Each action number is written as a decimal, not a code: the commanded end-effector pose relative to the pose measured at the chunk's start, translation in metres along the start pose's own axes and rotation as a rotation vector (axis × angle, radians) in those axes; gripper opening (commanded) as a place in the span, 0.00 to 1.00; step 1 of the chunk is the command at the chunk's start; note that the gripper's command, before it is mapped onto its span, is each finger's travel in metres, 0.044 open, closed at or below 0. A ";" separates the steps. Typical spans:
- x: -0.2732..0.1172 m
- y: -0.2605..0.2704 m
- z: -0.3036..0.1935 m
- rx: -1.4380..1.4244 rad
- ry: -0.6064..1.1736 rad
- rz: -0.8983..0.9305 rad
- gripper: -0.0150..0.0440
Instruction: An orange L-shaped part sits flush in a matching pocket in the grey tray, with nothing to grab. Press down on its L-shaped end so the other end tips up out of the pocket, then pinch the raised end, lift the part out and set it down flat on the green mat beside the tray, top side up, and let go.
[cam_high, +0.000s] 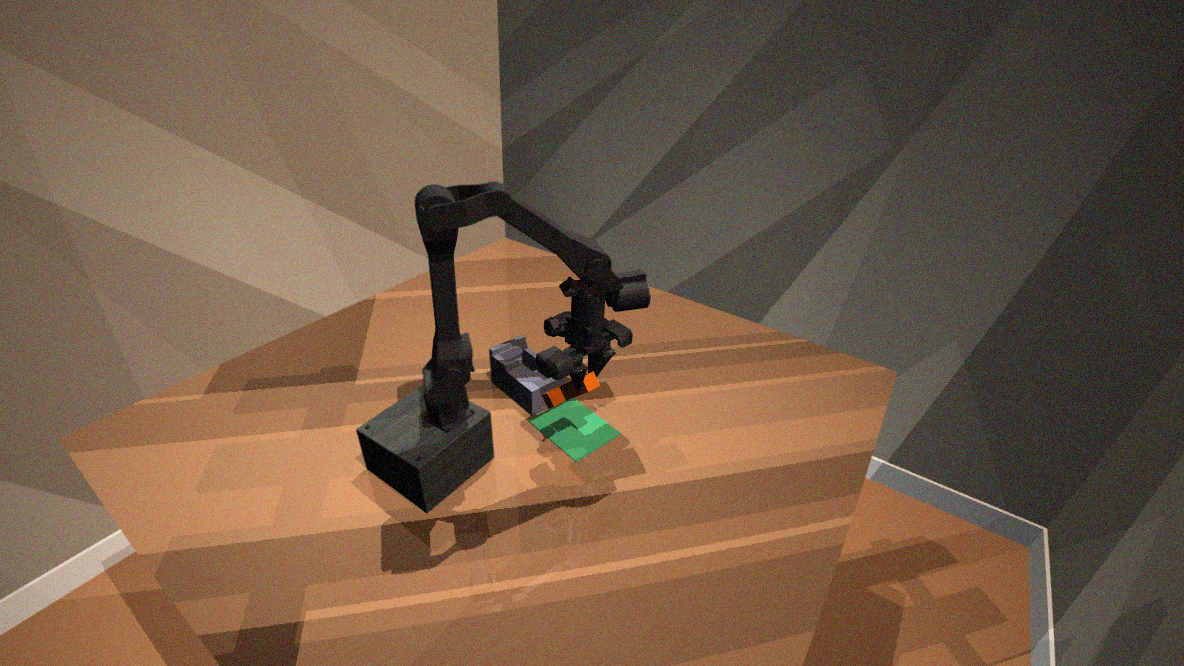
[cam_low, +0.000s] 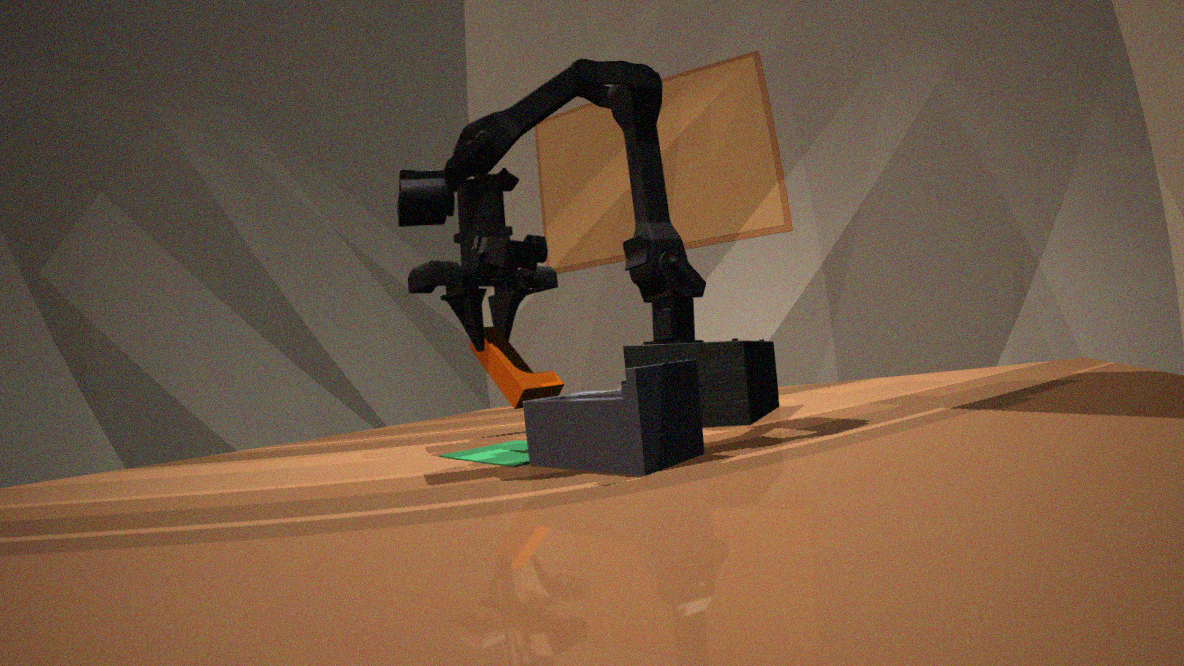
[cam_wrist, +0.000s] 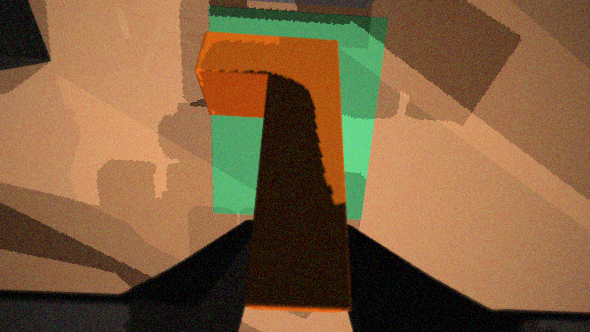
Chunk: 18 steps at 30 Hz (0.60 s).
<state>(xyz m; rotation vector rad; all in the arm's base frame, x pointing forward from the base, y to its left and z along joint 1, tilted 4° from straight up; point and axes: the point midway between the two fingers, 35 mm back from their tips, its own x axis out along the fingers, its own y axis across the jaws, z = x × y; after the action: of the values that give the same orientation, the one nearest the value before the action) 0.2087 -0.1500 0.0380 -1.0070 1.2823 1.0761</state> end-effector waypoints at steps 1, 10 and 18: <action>0.007 0.001 0.000 -0.003 0.002 0.004 0.25; 0.021 0.001 0.000 -0.003 0.002 0.004 0.25; 0.033 0.001 0.000 -0.003 0.002 0.004 0.25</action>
<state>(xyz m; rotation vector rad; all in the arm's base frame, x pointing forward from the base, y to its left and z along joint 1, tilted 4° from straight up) 0.2083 -0.1487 0.0101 -1.0091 1.2812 1.0786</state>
